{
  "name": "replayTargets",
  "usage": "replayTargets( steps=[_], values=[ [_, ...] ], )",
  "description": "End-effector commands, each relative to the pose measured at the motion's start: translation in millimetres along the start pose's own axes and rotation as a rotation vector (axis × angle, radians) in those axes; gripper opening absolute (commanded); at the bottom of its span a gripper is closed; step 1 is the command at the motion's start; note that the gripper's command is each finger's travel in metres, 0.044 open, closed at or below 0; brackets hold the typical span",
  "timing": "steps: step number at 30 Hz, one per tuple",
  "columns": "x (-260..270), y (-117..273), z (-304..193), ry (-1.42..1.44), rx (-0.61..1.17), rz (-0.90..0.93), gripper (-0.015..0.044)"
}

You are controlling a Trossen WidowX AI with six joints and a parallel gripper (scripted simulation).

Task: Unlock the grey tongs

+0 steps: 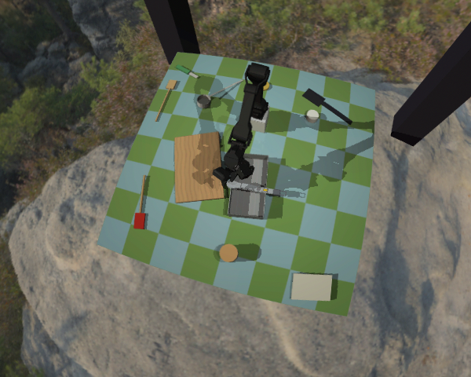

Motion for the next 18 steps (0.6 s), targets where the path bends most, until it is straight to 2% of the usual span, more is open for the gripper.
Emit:
replayTargets(
  steps=[1,5,10,18],
  values=[
    [8,4,11,0.098,-0.036,0.033,0.026],
    [23,10,28,0.247,-0.093,0.087,0.026],
    [28,13,39,0.301,-0.13,0.091,0.026],
    [65,23,75,0.692,-0.313,0.2,0.026]
  ],
)
Point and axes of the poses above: the point midway between the two fingers, 35 mm back from their tips, its own y axis back along the fingers, its own x axis across the jaws, z = x × y, the point moved 9 cm from there along y, back along the fingers, and after that the axes turned 1 degree about -y, right-handed, at the moved point
